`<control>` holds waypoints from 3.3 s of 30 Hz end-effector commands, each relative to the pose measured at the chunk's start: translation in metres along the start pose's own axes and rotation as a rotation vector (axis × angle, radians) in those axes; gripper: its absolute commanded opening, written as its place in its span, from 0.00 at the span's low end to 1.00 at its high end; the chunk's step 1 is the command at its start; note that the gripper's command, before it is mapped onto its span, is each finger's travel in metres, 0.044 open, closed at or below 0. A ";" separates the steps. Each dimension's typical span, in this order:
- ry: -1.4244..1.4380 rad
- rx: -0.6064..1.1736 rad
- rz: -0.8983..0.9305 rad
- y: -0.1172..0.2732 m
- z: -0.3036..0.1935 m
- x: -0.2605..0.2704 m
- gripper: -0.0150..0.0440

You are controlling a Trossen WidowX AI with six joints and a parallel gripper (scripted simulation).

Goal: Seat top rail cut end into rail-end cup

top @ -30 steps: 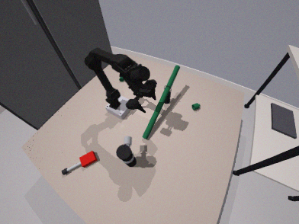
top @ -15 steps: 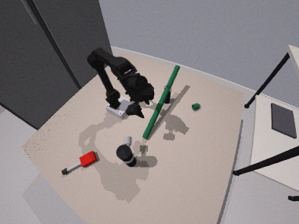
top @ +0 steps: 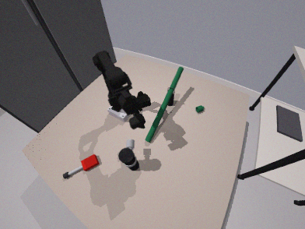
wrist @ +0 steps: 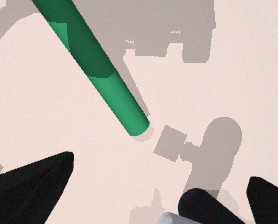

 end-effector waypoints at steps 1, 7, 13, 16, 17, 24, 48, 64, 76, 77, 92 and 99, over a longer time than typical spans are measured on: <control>0.520 -0.112 0.011 0.007 -0.073 -0.021 1.00; 0.727 -0.159 -0.025 0.011 -0.104 -0.021 1.00; 0.967 -0.184 -0.079 0.015 -0.127 -0.019 1.00; 1.112 -0.185 -0.104 0.016 -0.133 -0.018 1.00; 1.158 -0.184 -0.111 0.016 -0.134 -0.018 1.00; 1.197 -0.184 -0.116 0.016 -0.135 -0.018 1.00; 1.197 -0.184 -0.117 -0.036 -0.148 -0.003 1.00; 1.197 -0.183 -0.117 -0.057 -0.145 -0.004 1.00; 1.197 -0.184 -0.117 -0.077 -0.141 -0.004 1.00; 1.197 -0.184 -0.117 -0.078 -0.141 -0.004 1.00; 1.197 -0.185 -0.120 -0.102 -0.134 -0.002 1.00; 1.197 -0.185 -0.120 -0.104 -0.134 -0.002 0.82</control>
Point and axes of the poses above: the point midway between the two fingers, 35 mm back from their tips, its own y axis back along the fingers, its own x axis across the jaws, z = x × y, the point moved 10 cm from there along y, back along the fingers, and after that the axes turned 12 degrees about y, right-handed, at the moved point
